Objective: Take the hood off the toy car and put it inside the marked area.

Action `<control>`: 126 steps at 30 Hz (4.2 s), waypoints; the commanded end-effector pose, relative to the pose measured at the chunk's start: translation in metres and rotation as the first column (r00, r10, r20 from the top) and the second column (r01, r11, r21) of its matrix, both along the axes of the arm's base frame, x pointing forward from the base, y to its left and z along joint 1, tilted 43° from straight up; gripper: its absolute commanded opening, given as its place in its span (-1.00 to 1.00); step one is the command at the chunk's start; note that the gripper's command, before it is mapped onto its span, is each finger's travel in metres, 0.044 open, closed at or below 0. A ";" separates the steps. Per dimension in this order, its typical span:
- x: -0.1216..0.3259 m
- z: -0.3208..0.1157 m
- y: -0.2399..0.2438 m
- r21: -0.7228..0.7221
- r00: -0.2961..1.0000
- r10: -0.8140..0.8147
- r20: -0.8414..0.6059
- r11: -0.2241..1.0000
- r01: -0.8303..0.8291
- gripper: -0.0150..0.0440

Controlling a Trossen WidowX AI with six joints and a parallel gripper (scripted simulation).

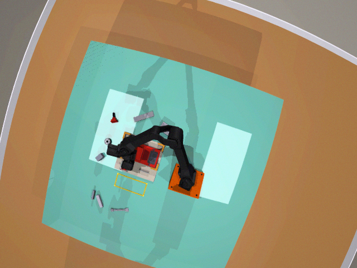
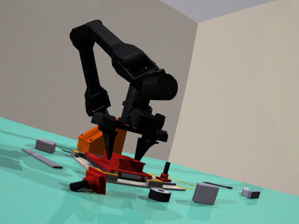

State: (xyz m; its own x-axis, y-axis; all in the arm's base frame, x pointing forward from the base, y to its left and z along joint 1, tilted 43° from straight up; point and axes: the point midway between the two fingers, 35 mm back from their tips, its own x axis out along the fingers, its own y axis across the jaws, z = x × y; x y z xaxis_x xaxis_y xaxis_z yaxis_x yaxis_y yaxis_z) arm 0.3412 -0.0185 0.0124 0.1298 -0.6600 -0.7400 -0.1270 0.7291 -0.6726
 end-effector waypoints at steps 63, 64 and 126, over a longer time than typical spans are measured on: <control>-0.008 0.043 0.050 0.002 1.000 0.007 -0.006 1.000 -0.007 -0.49; -0.008 0.041 0.053 0.004 1.000 0.008 -0.006 1.000 -0.008 -0.49; -0.063 -0.091 0.186 0.016 1.000 0.000 -0.003 1.000 0.000 -0.49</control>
State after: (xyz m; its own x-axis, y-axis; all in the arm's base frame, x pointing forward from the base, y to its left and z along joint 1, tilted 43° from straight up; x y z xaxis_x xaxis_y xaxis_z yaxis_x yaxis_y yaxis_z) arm 0.2776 0.1691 -0.0761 0.1270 -0.6486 -0.7505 -0.1267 0.7398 -0.6608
